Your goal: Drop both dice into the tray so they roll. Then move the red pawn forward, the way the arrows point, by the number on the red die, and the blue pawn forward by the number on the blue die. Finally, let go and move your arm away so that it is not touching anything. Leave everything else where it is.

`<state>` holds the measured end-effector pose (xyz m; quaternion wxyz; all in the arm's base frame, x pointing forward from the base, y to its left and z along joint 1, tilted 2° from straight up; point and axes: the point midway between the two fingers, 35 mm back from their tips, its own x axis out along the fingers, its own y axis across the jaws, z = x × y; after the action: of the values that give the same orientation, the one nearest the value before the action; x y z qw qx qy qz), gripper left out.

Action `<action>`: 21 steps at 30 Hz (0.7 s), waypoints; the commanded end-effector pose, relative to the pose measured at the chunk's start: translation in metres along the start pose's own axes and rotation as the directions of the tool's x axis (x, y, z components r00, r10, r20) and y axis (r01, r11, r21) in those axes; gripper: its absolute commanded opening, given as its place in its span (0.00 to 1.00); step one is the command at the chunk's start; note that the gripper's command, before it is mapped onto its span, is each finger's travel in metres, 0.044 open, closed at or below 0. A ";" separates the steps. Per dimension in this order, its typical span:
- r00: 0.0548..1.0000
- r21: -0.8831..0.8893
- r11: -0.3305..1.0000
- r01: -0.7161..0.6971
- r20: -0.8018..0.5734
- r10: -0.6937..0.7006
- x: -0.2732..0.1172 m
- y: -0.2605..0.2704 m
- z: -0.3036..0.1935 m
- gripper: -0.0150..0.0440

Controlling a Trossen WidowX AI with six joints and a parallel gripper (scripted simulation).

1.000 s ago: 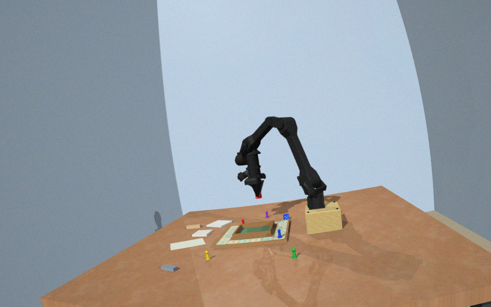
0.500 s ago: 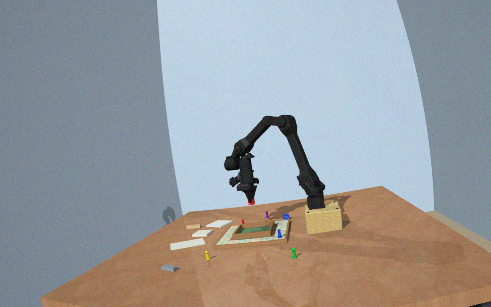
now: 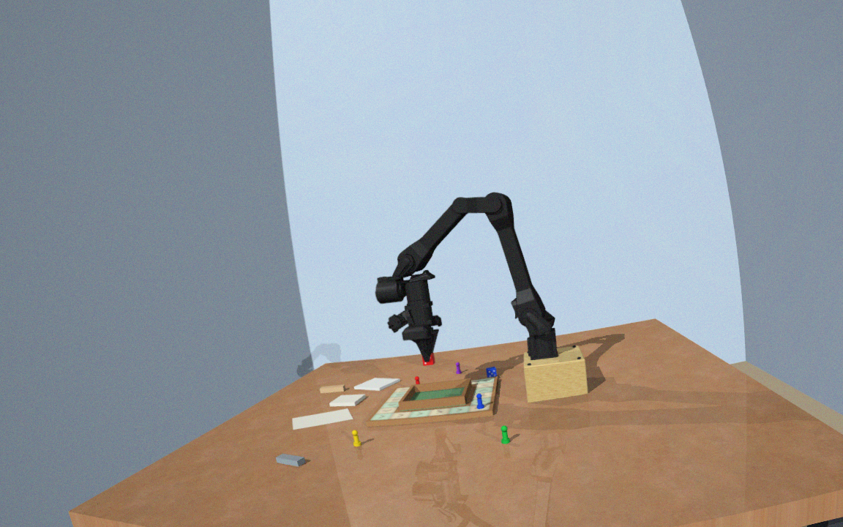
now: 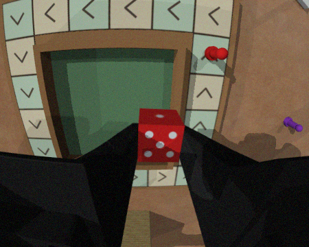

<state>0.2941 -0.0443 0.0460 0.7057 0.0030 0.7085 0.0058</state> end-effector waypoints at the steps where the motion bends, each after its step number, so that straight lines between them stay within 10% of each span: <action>1: 1.000 -0.002 1.000 -0.005 -0.002 0.005 0.005 0.020 -0.008 0.25; 11: 1.000 -0.010 1.000 -0.007 0.018 0.007 0.013 0.047 -0.018 0.25; 21: 0.939 -0.008 1.000 -0.010 0.345 0.012 0.025 0.046 -0.008 0.25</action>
<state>0.2855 0.0011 0.0254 0.7942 0.0017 0.6076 0.0114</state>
